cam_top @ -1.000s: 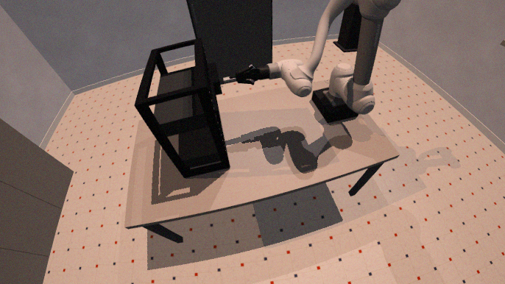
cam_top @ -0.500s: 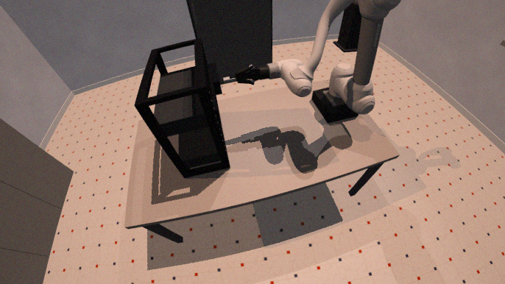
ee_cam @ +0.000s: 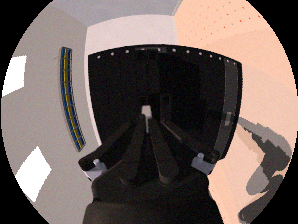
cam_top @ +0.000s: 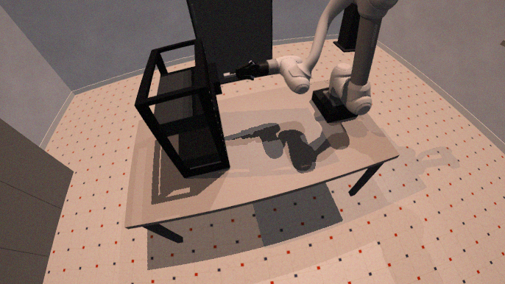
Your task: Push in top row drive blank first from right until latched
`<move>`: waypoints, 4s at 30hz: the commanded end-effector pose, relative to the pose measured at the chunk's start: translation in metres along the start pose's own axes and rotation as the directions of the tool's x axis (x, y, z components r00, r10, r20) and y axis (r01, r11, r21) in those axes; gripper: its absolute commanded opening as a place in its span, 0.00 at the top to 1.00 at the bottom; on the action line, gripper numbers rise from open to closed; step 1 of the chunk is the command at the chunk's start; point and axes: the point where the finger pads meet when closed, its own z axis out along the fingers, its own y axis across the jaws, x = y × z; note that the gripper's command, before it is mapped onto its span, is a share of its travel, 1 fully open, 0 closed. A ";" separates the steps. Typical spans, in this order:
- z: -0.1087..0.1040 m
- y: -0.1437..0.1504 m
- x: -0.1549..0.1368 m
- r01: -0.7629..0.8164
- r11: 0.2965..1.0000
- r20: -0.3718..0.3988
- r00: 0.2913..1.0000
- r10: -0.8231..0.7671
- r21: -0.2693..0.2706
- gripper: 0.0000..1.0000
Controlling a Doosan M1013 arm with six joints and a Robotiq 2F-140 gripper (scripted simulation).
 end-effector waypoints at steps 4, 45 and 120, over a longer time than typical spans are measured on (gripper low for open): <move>-0.006 -0.003 0.031 -0.001 1.000 0.003 1.000 0.001 0.001 1.00; 0.023 -0.007 0.089 -0.001 1.000 0.003 1.000 0.001 0.001 1.00; 0.051 -0.007 0.088 -0.001 1.000 0.003 1.000 0.001 0.001 1.00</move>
